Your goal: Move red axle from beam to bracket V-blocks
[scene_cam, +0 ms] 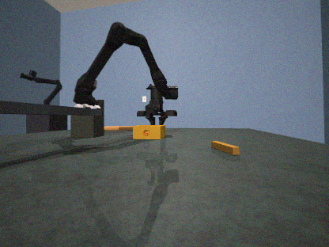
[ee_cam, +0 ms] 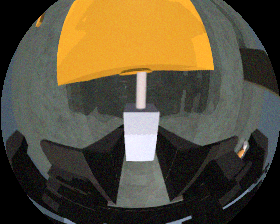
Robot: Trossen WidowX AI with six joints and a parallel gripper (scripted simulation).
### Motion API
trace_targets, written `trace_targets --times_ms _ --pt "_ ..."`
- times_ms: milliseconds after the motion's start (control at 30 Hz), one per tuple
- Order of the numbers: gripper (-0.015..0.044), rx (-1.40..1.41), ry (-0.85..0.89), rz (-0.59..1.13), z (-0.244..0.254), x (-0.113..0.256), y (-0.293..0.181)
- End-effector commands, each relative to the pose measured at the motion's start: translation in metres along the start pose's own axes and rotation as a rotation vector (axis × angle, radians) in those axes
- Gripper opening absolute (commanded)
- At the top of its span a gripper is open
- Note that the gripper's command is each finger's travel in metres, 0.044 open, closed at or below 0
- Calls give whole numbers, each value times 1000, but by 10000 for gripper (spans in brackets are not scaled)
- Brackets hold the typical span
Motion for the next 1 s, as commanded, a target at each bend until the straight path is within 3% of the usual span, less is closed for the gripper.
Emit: trace_targets --times_ms 0,967 --pt "0 0 2 -6 0 1 11" --pt "0 0 1 -8 1 1 29"
Point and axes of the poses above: the point midway between the two fingers, 35 mm back from their tips, its own x axis back along the fingers, its own z axis across the jaws, y = z × x, the point moved 2 cm from there along x, back along the fingers, and after that the axes turned 3 degrees about x, right-handed, at the moved point
